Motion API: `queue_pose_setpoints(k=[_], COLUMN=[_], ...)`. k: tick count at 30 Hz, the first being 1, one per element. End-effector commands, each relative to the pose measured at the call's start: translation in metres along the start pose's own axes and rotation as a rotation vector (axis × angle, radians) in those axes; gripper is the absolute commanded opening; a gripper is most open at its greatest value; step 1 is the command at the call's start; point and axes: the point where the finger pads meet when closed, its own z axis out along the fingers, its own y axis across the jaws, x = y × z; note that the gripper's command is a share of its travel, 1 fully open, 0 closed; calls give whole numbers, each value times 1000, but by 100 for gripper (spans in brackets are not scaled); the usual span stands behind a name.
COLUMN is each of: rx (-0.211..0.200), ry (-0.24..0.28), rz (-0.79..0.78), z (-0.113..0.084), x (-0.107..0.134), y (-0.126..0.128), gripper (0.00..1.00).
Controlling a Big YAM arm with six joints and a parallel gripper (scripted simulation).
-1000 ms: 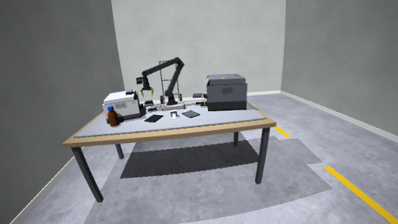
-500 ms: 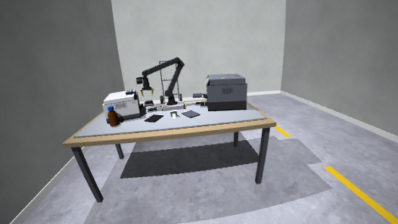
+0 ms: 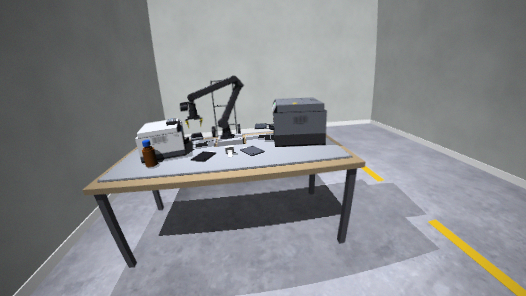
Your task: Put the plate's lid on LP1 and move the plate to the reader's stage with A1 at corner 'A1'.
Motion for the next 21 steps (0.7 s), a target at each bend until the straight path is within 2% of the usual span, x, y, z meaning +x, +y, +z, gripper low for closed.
queue_pose_setpoints(k=[1, 5, 11, 15, 18, 21], rx=[4, -1, -15, -2, 24, 23], ry=[2, 2, 3, 3, 2, 2], rz=[-5, -5, -4, -5, -6, -6], z=[5, 7, 5, 11, 19, 22], x=[-2, -2, -2, -2, -2, -2], y=[-1, -4, 5, 3, -4, -4], gripper=[100, 100, 100, 100, 100, 100])
